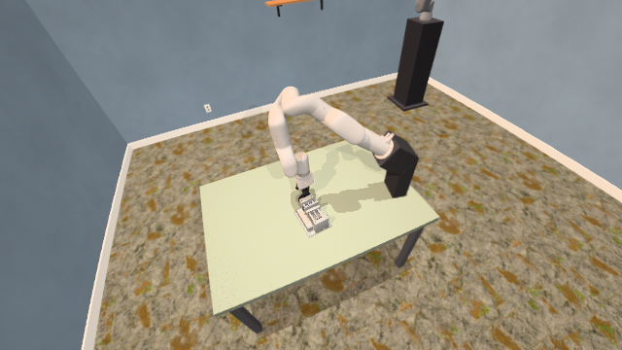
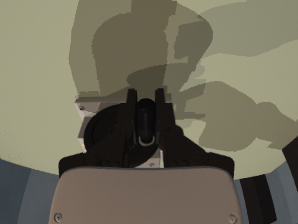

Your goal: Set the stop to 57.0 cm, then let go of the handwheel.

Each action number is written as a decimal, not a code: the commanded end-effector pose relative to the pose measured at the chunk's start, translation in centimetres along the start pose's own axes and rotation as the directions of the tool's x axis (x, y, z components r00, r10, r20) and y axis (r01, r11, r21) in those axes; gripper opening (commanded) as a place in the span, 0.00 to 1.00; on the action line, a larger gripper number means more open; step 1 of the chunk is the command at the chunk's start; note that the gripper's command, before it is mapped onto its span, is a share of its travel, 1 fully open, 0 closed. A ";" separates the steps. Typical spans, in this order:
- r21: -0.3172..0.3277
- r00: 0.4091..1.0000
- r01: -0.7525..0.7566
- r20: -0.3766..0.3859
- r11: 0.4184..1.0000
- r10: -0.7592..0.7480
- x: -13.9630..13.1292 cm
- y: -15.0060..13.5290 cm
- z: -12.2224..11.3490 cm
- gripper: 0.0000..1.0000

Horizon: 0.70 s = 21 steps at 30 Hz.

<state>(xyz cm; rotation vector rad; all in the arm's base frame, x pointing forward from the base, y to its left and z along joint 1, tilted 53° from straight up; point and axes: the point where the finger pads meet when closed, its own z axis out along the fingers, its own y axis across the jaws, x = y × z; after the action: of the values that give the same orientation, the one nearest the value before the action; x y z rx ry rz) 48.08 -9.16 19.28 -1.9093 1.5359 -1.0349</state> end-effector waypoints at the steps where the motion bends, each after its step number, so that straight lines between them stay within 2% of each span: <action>1: 0.002 1.000 0.000 -0.001 1.000 0.000 0.0 -0.2 -0.2 0.06; 21: 0.002 1.000 0.000 -0.001 1.000 0.000 0.0 -0.4 -0.6 0.06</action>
<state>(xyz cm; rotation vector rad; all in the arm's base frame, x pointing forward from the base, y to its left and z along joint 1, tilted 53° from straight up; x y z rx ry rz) 47.86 -9.05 19.78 -1.9096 1.5366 -1.0347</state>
